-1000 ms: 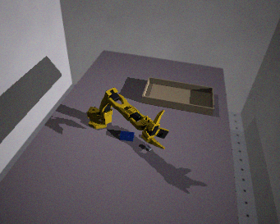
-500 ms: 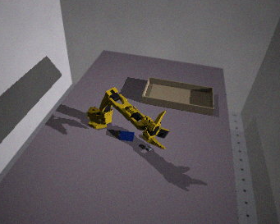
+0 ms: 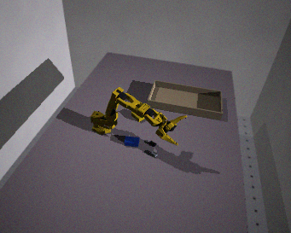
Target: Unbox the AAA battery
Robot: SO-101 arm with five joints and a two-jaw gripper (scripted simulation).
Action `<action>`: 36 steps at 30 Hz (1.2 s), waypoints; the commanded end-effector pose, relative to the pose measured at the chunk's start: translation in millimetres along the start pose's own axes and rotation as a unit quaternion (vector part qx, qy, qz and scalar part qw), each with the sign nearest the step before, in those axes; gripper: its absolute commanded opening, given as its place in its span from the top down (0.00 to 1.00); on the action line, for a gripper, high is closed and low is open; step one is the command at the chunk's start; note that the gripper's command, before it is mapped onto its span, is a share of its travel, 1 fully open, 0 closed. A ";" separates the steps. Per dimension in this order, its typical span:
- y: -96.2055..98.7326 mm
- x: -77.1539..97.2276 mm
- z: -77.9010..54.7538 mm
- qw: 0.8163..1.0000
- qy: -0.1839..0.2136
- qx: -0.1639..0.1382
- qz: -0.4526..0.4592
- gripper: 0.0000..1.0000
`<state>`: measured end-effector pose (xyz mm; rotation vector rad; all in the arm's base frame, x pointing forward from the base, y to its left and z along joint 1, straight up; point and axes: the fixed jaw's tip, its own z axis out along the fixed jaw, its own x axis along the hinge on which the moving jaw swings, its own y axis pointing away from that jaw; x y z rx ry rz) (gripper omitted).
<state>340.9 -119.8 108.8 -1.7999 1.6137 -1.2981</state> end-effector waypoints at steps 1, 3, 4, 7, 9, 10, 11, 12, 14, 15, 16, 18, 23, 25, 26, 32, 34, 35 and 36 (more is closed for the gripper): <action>-18.8 -44.5 -28.2 0.997 -0.069 -0.005 -0.017 0.23; -13.8 -72.1 -39.0 0.992 -0.113 -0.033 -0.033 0.27; -10.6 -85.5 -45.6 0.989 -0.135 -0.047 -0.043 0.29; 2.0 -122.5 -69.0 0.973 -0.198 -0.093 -0.076 0.36; 2.0 -122.5 -69.0 0.973 -0.198 -0.093 -0.076 0.36; 7.0 -133.4 -77.8 0.966 -0.217 -0.108 -0.089 0.38; 12.4 -143.4 -87.0 0.959 -0.235 -0.124 -0.102 0.40; 18.1 -152.5 -96.5 0.950 -0.252 -0.140 -0.116 0.43; 30.1 -167.8 -115.8 0.933 -0.283 -0.170 -0.145 0.47; 36.2 -174.0 -125.4 0.923 -0.296 -0.185 -0.159 0.49; 42.4 -179.2 -134.8 0.914 -0.308 -0.199 -0.174 0.51; 54.4 -187.0 -152.9 0.894 -0.329 -0.226 -0.203 0.55; 80.5 -194.4 -190.4 0.848 -0.361 -0.280 -0.268 0.63; 84.7 -194.4 -196.3 0.840 -0.364 -0.289 -0.279 0.64; 84.7 -194.4 -196.3 0.840 -0.364 -0.289 -0.279 0.64; 101.9 -191.5 -219.9 0.805 -0.375 -0.323 -0.326 0.70; 104.8 -190.5 -223.9 0.799 -0.376 -0.329 -0.334 0.71; 105.8 -190.1 -225.2 0.797 -0.377 -0.331 -0.337 0.71; 106.6 -189.8 -226.2 0.795 -0.377 -0.332 -0.339 0.72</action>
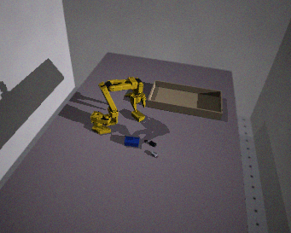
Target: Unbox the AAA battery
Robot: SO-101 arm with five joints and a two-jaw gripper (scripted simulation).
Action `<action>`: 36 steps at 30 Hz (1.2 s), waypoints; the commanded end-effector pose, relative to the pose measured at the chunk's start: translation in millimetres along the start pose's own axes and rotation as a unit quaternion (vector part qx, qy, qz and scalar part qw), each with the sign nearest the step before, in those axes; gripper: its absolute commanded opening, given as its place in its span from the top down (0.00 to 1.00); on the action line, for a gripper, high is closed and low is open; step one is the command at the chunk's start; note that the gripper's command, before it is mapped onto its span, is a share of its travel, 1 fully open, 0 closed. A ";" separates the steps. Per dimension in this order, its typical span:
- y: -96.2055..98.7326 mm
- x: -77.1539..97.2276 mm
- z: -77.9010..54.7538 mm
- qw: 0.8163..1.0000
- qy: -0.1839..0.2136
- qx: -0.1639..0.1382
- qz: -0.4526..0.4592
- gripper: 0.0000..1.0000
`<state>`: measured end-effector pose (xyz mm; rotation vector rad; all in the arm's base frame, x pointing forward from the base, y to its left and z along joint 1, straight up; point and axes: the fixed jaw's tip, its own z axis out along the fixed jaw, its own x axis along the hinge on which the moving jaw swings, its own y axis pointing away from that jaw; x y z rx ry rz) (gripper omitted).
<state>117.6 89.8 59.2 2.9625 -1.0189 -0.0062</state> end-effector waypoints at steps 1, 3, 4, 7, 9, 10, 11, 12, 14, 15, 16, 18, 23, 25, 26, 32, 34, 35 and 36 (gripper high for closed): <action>2.0 -5.6 -6.8 1.000 0.001 0.007 -0.007 0.72; 2.6 -6.1 -6.8 1.000 0.001 0.005 -0.008 0.72; 2.7 -6.2 -6.8 1.000 0.001 0.005 -0.008 0.72; 2.7 -6.2 -6.8 1.000 0.001 0.005 -0.008 0.72; 2.7 -6.2 -6.8 1.000 0.001 0.005 -0.008 0.72; 2.7 -6.2 -6.8 1.000 0.001 0.005 -0.008 0.72; 2.7 -6.2 -6.8 1.000 0.001 0.005 -0.008 0.72; 2.7 -6.2 -6.8 1.000 0.001 0.005 -0.008 0.72; 2.7 -6.2 -6.8 1.000 0.001 0.005 -0.008 0.72; 2.7 -6.2 -6.8 1.000 0.001 0.005 -0.008 0.72; 2.7 -6.2 -6.8 1.000 0.001 0.005 -0.008 0.72; 2.7 -6.2 -6.8 1.000 0.001 0.005 -0.008 0.72; 2.7 -6.2 -6.8 1.000 0.001 0.005 -0.008 0.72; 2.7 -6.2 -6.8 1.000 0.001 0.005 -0.008 0.72; 2.7 -6.2 -6.9 1.000 0.001 0.005 -0.008 0.72; 2.3 -6.9 -9.5 1.000 0.001 0.005 -0.008 0.72; 2.1 -7.2 -10.5 1.000 0.001 0.005 -0.008 0.72; 2.0 -7.3 -11.0 1.000 0.001 0.005 -0.008 0.72; 2.0 -7.4 -11.3 1.000 0.001 0.005 -0.008 0.72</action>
